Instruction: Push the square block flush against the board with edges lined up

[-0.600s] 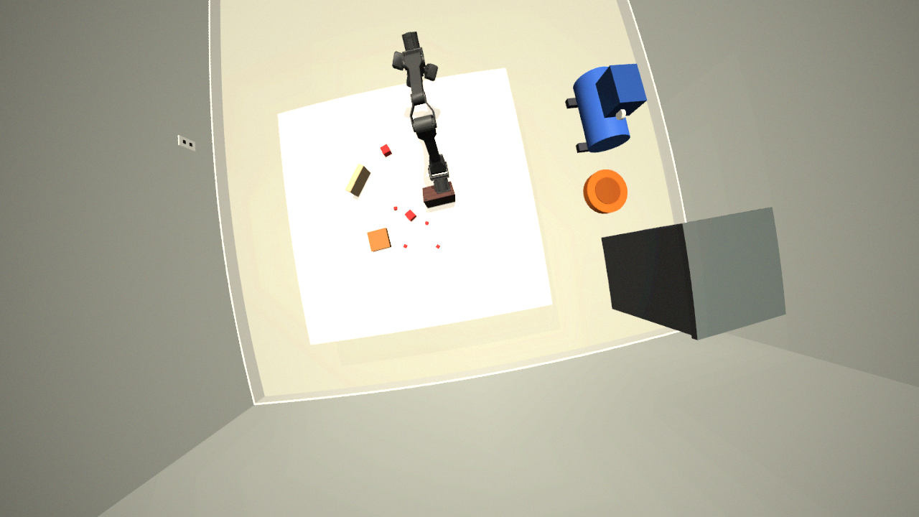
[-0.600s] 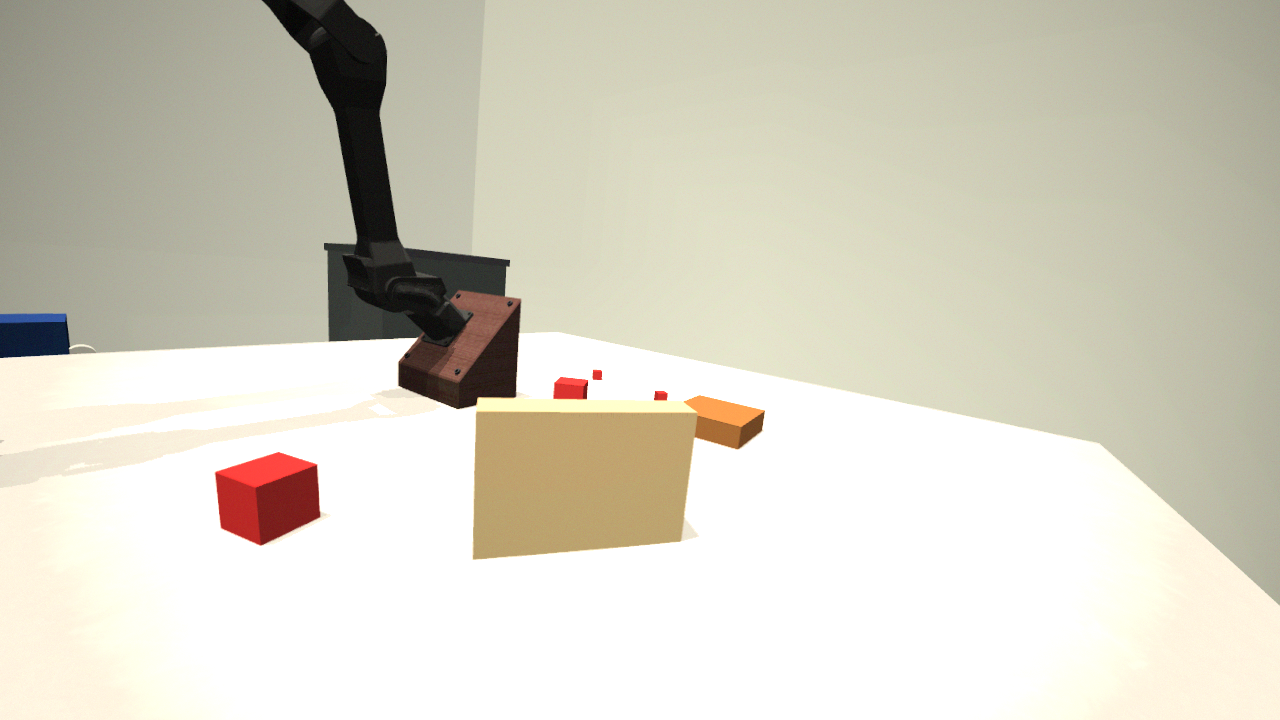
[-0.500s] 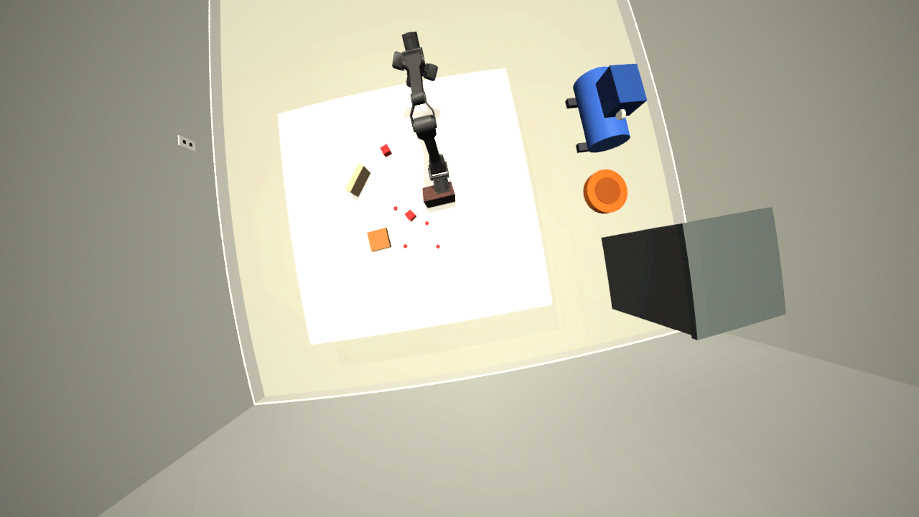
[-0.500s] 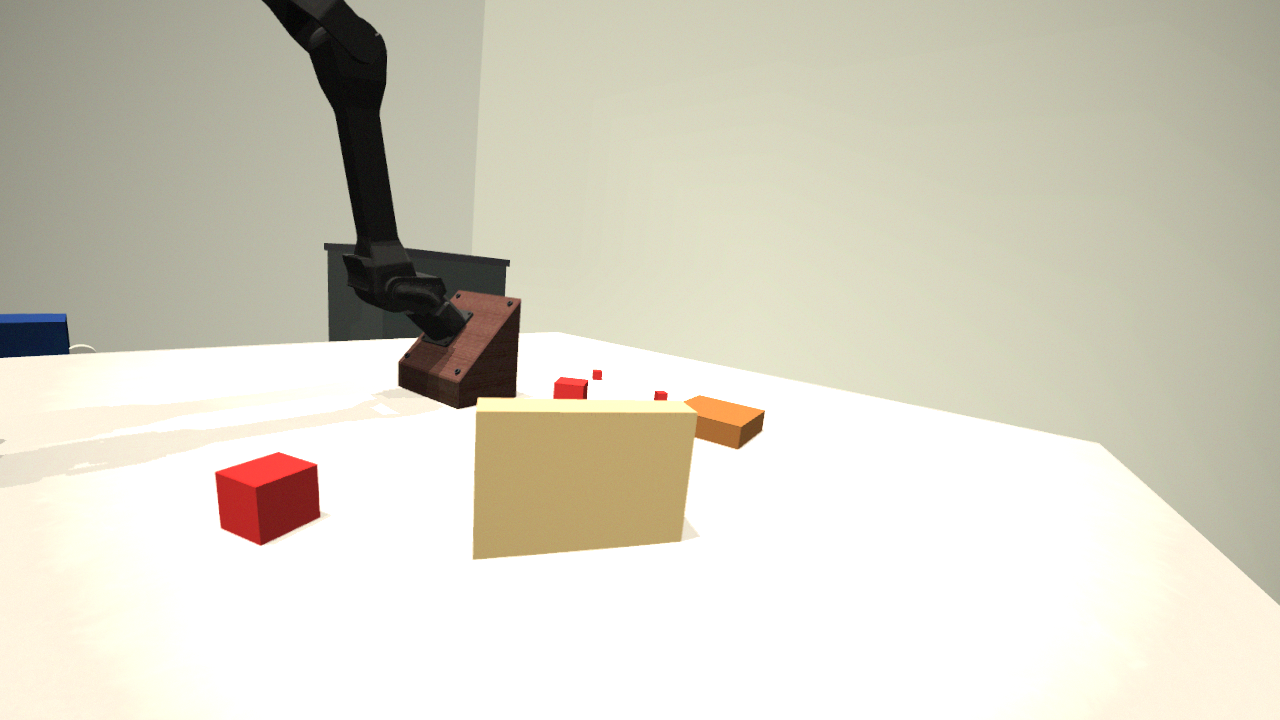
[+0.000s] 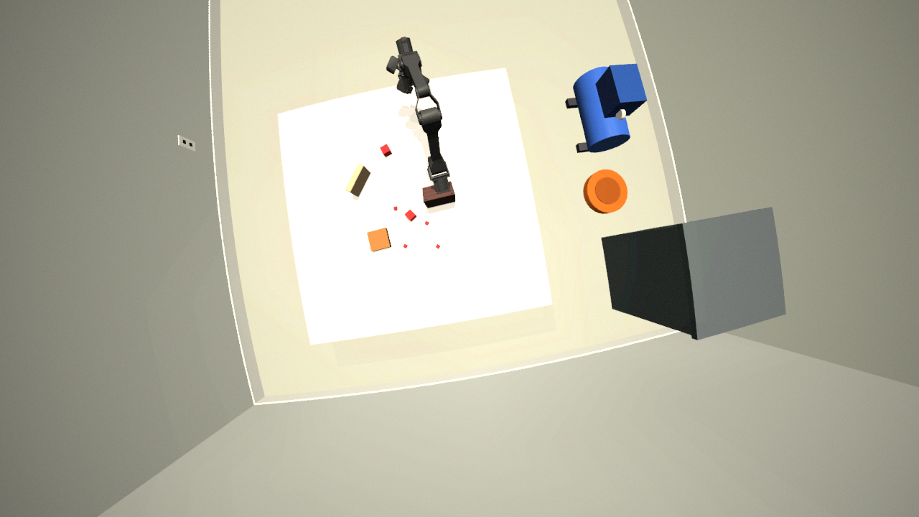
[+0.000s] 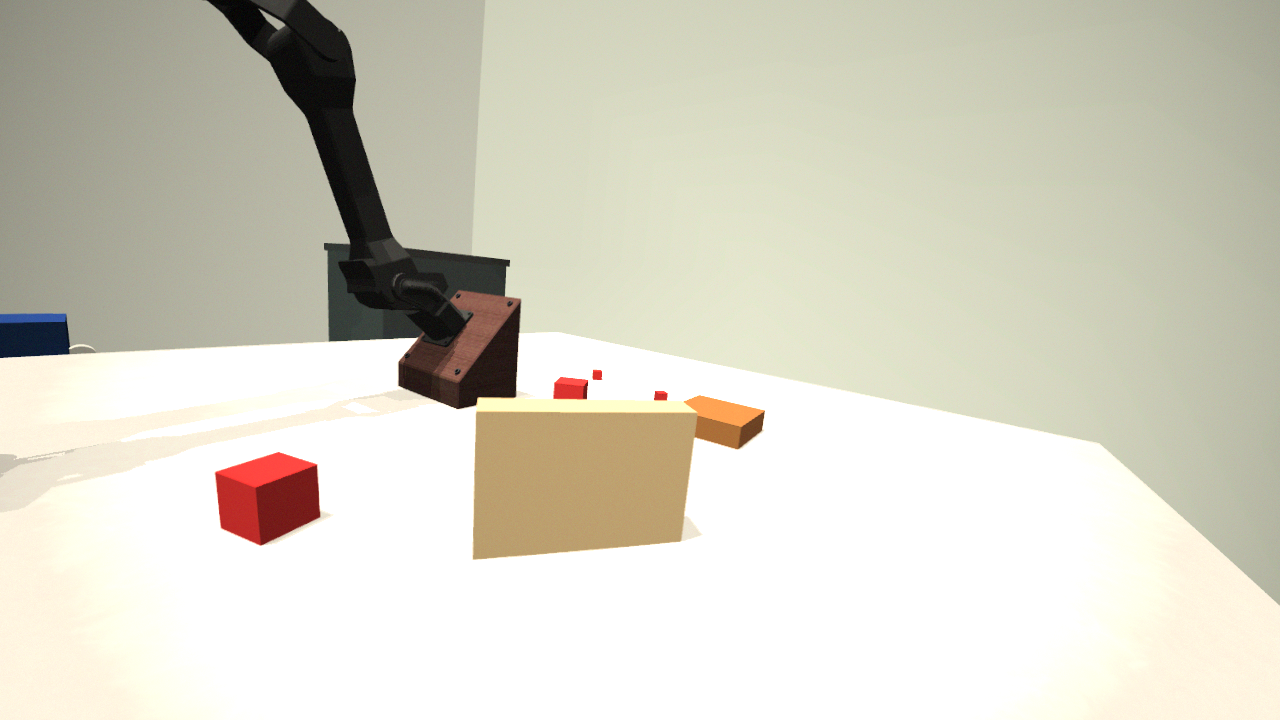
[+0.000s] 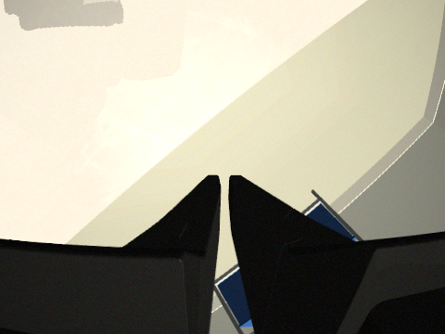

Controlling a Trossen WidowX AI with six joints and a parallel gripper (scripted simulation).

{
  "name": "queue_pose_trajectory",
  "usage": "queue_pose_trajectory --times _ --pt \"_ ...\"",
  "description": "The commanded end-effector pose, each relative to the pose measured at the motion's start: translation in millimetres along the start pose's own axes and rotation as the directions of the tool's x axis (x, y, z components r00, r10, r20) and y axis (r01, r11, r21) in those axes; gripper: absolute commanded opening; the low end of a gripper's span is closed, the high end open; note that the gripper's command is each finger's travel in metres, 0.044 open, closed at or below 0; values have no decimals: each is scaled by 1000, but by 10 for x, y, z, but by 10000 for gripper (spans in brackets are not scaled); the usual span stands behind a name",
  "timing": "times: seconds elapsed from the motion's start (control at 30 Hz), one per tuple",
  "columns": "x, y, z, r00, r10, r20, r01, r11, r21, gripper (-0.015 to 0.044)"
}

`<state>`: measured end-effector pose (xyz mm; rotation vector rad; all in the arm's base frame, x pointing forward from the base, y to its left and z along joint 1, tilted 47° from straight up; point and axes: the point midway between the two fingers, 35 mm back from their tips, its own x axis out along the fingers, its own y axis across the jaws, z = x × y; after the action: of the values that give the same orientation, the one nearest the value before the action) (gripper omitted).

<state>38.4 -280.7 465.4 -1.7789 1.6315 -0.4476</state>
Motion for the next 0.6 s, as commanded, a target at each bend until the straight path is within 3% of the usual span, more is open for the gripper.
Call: queue_pose_trajectory --times 0.0,0.57 --pt "106 -32 119 999 0 42 -1 1000 25 0" --pt "576 -244 892 956 103 273 -213 887 410 0"
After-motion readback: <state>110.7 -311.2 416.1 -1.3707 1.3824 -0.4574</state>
